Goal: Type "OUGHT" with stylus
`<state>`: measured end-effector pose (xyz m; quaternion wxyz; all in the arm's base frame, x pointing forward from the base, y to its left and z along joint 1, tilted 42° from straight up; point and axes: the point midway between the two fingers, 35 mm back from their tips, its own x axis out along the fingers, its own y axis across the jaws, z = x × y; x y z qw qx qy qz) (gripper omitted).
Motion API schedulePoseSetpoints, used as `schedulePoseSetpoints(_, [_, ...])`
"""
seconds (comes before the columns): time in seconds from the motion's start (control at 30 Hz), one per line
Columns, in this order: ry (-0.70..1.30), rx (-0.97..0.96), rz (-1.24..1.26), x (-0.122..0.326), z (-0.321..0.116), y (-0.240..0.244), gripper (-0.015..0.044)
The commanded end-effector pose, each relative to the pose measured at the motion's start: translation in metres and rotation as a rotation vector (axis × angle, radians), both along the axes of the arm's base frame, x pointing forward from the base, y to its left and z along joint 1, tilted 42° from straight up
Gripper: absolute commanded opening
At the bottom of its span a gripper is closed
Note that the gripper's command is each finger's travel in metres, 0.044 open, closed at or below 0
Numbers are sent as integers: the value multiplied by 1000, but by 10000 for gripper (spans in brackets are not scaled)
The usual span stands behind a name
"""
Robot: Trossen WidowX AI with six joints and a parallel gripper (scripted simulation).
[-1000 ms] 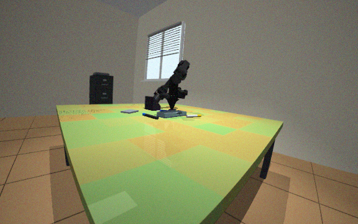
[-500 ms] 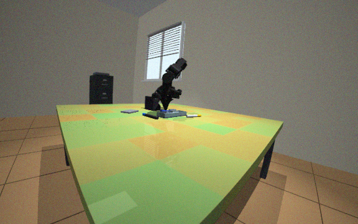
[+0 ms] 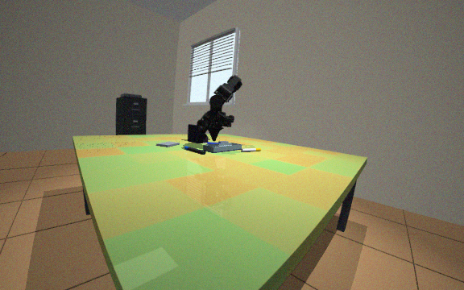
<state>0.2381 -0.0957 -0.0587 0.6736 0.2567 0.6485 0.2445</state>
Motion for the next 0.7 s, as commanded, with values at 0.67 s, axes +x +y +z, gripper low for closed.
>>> schedulePoseSetpoints(0.67, [1,3,6,-2,54,63,0])
